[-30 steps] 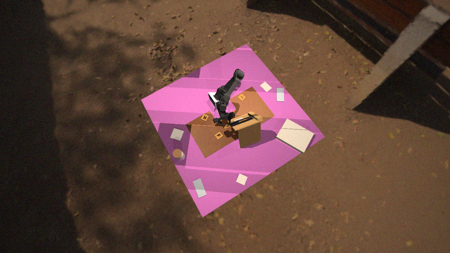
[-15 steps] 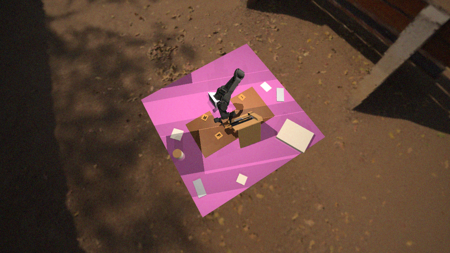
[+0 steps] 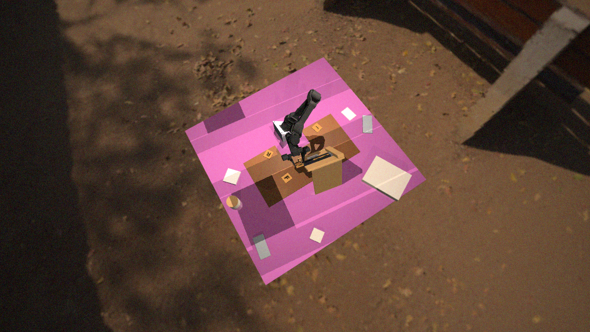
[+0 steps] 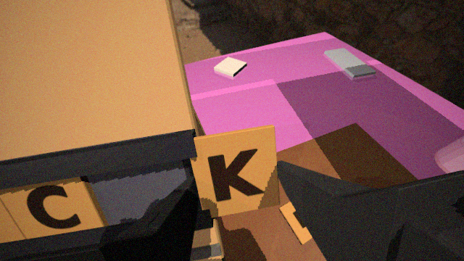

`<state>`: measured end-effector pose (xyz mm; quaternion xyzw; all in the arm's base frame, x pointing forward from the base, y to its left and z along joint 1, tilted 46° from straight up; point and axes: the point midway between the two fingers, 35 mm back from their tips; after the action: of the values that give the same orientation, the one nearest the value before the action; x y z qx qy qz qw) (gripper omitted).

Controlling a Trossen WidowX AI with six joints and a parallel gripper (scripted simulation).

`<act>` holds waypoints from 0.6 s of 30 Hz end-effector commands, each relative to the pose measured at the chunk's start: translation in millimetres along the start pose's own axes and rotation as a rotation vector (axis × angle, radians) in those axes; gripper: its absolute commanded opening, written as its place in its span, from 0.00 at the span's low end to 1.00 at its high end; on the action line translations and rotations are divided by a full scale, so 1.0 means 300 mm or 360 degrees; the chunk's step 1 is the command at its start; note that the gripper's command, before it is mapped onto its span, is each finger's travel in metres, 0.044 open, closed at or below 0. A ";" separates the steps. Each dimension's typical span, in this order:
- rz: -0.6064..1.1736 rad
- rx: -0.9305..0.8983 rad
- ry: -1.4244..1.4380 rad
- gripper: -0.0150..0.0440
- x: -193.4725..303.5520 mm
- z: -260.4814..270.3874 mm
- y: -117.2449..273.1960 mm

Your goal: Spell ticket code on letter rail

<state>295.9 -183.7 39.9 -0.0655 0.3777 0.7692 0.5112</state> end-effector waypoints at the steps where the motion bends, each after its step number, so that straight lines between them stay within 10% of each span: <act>1: -0.0005 0.0004 0.0001 0.25 -0.002 0.008 0.002; 18: -0.0004 0.0004 0.0001 0.25 0.000 0.036 0.001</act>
<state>298.5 -177.6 46.1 -0.0662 0.3777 0.7690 0.5114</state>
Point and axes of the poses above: the point midway between the two fingers, 35 mm back from their tips, its own y axis back along the fingers, its own z axis across the jaws, x = y × z, and after that the axes turned 1 degree about -y, right-handed
